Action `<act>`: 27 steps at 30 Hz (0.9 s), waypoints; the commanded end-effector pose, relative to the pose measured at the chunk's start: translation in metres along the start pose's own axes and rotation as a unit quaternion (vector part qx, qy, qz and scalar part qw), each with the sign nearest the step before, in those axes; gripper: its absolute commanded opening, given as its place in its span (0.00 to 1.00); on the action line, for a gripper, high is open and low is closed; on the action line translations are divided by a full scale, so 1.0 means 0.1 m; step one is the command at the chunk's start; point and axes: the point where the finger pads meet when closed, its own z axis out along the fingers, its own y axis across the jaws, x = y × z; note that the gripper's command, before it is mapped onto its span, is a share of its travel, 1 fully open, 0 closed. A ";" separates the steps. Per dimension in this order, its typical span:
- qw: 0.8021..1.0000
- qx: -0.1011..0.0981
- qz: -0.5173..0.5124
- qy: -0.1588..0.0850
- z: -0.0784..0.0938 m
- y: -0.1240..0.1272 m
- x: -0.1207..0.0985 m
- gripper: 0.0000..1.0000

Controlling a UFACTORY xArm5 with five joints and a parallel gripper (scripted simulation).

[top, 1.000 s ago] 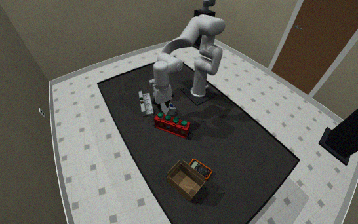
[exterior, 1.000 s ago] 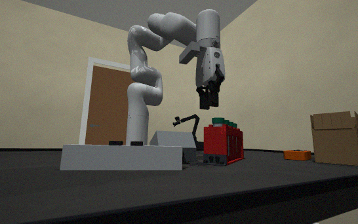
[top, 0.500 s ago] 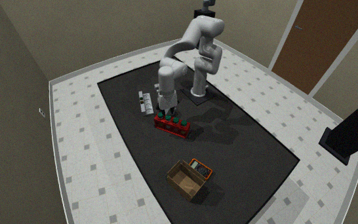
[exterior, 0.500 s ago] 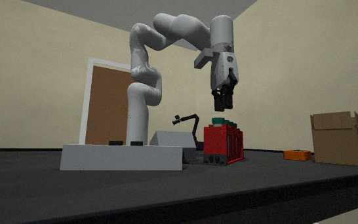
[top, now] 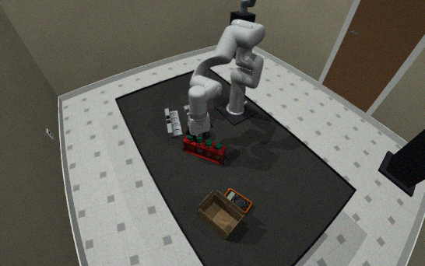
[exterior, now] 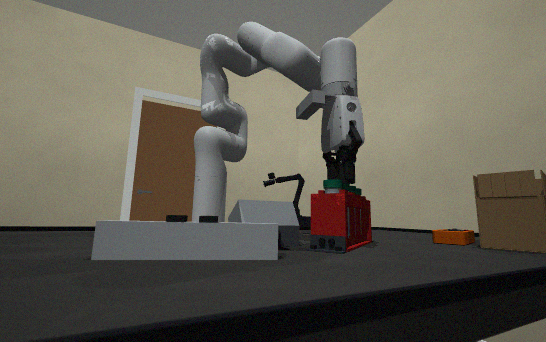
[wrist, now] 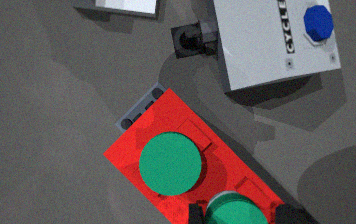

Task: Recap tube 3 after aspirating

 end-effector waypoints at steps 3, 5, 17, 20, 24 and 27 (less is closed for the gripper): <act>1.000 0.002 0.000 -0.001 0.00 -0.01 -0.01 0.46; 1.000 0.002 0.000 -0.001 0.01 -0.01 -0.01 0.46; 1.000 0.002 0.000 -0.001 0.06 -0.01 -0.01 0.46; 1.000 0.002 0.000 -0.001 0.08 -0.01 -0.01 0.46; 1.000 0.002 0.000 -0.001 0.09 -0.01 -0.01 0.46; 1.000 0.002 0.000 -0.001 0.09 -0.01 -0.01 0.46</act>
